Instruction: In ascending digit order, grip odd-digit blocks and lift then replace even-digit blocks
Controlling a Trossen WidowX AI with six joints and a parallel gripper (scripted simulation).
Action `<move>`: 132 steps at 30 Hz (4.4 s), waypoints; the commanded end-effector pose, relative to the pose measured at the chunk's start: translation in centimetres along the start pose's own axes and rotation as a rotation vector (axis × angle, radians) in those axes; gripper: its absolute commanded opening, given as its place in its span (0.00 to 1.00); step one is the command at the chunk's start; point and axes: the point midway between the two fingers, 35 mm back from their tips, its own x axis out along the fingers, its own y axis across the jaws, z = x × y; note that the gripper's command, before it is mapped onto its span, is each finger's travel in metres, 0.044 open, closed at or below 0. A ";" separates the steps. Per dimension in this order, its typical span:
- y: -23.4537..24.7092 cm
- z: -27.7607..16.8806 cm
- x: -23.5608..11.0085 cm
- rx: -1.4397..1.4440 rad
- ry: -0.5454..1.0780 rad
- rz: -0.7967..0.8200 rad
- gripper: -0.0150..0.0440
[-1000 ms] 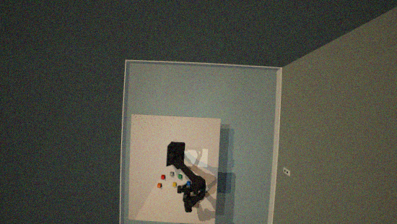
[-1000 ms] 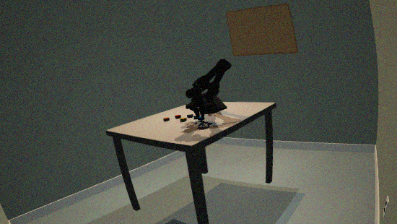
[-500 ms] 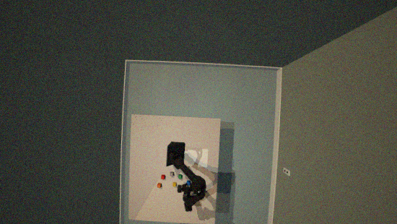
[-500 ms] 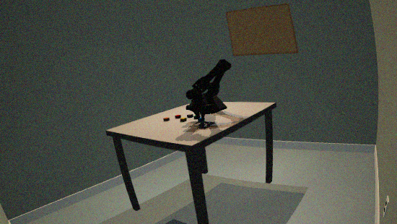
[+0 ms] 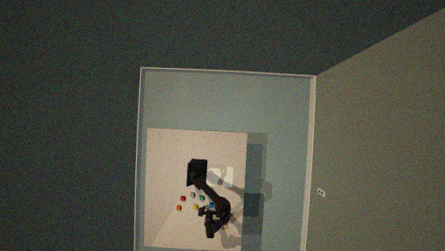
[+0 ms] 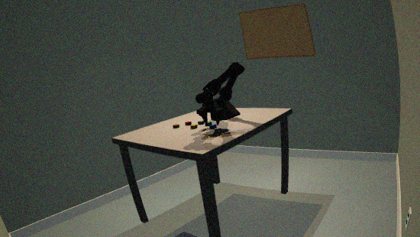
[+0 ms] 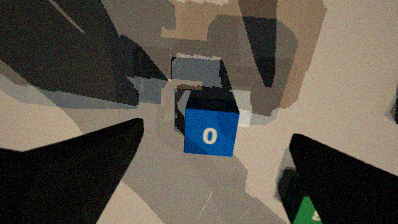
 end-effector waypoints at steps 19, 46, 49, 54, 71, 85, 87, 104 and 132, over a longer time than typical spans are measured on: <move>0.1 0.2 -10.3 -0.009 -0.021 0.002 0.46; -8.3 -6.0 -2.0 -0.006 -0.018 0.001 0.90; -8.3 -6.0 -2.0 -0.006 -0.018 0.001 0.93; -8.4 -6.0 -1.3 -0.006 -0.018 0.001 0.93; -8.3 -6.0 1.4 -0.006 -0.018 0.003 0.93; -8.3 -6.0 1.6 -0.006 -0.018 0.003 0.46; -8.3 -6.0 1.6 -0.006 -0.018 0.003 0.46; -8.3 -6.0 1.6 -0.006 -0.018 0.003 0.46; -8.3 -6.0 1.6 -0.006 -0.018 0.003 0.86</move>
